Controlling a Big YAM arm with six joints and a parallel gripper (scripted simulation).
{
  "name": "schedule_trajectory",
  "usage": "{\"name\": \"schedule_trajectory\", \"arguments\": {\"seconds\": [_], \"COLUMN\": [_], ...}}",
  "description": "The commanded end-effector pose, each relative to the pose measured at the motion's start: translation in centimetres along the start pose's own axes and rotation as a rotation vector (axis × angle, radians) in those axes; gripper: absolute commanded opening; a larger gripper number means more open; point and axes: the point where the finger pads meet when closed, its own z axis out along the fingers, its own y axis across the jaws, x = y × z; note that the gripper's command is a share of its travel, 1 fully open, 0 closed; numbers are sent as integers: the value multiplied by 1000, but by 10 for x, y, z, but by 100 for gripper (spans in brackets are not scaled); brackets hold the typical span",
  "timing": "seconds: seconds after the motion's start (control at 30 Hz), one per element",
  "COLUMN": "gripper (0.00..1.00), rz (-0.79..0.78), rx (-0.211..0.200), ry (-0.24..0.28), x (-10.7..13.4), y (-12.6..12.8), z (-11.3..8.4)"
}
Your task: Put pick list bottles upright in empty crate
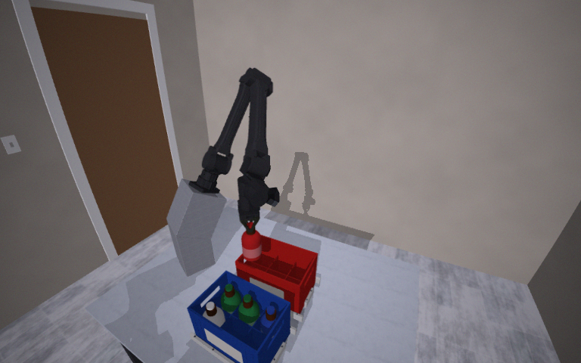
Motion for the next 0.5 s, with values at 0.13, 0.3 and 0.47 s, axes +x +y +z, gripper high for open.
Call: {"name": "schedule_trajectory", "arguments": {"seconds": [0.13,0.3,0.47], "gripper": [0,0,0], "rz": [-32,-36,-36], "rx": [62,69,72], "ry": [-19,-21,-22], "x": [-19,-20,-20], "y": [-26,-25,-25], "z": [-13,-16,-17]}}
